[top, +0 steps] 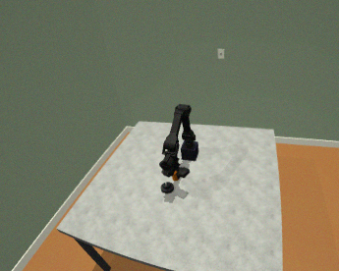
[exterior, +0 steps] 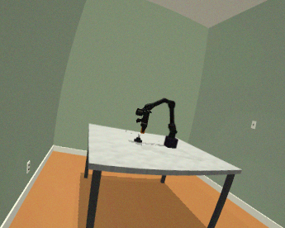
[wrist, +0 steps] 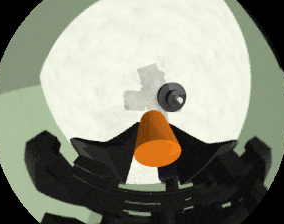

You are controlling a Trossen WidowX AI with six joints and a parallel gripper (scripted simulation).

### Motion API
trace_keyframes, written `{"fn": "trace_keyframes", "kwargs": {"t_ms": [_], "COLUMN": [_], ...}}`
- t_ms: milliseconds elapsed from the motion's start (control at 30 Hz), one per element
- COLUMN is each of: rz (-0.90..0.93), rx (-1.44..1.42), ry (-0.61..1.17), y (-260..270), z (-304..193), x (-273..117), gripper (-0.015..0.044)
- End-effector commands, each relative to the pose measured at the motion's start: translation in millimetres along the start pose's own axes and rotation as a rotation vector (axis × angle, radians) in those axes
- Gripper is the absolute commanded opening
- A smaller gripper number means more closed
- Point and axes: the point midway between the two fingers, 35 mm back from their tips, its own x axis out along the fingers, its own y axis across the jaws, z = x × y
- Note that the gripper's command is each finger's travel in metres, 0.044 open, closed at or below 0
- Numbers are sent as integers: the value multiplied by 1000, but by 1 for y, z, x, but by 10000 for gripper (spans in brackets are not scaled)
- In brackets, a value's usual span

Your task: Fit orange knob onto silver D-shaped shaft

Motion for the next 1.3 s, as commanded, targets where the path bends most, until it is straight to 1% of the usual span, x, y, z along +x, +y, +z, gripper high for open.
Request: {"fn": "trace_keyframes", "kwargs": {"t_ms": [0,600,733,1267], "rz": [6,5,5,5], "rx": [-4,-10,4,443], "ry": [-1,-3,-3,-2], "y": [-10,-62,-64,-62], "z": [6,28,28,30], "x": [3,20,21,21], "gripper": [0,0,0,0]}}
